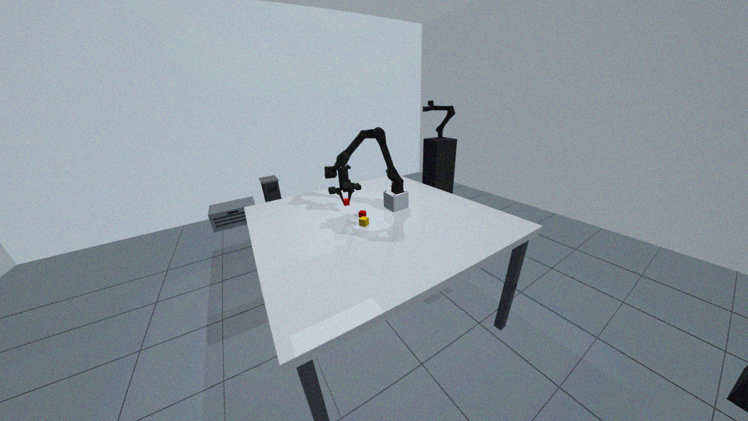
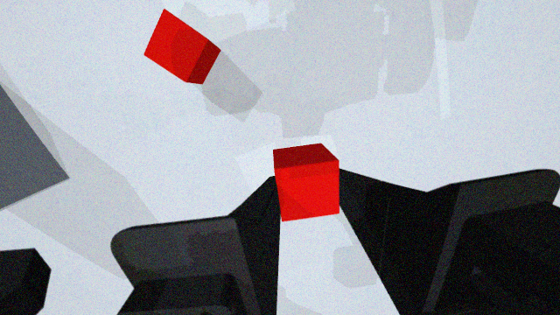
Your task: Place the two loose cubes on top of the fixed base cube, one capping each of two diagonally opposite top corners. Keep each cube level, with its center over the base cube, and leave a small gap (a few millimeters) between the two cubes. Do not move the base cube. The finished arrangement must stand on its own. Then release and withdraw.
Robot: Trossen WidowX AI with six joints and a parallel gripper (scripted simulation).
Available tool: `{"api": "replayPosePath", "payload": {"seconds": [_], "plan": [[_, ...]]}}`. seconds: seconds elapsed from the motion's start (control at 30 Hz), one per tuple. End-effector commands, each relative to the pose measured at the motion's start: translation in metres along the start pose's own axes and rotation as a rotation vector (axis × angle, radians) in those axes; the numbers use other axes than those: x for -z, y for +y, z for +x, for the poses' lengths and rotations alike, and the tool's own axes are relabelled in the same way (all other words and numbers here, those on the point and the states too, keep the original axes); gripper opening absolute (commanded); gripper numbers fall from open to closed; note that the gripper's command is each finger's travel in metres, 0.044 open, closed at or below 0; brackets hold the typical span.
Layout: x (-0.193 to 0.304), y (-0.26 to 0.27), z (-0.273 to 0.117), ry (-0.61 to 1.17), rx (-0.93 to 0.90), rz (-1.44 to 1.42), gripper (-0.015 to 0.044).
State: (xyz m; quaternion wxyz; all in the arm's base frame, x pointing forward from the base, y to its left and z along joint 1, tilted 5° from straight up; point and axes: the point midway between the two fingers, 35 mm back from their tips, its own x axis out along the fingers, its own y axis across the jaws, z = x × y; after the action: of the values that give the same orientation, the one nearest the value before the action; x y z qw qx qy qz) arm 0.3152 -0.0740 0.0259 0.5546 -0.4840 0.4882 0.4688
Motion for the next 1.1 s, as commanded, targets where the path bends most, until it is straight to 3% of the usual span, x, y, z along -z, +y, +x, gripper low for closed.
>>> {"api": "replayPosePath", "payload": {"seconds": [0.0, 0.43, 1.07], "plan": [[0.001, -0.002, -0.014, 0.004, 0.009, -0.005, 0.0105], [0.000, 0.003, -0.053, 0.004, 0.009, -0.005, 0.0105], [-0.054, 0.008, -0.043, 0.000, 0.006, 0.371, 0.0105]]}}
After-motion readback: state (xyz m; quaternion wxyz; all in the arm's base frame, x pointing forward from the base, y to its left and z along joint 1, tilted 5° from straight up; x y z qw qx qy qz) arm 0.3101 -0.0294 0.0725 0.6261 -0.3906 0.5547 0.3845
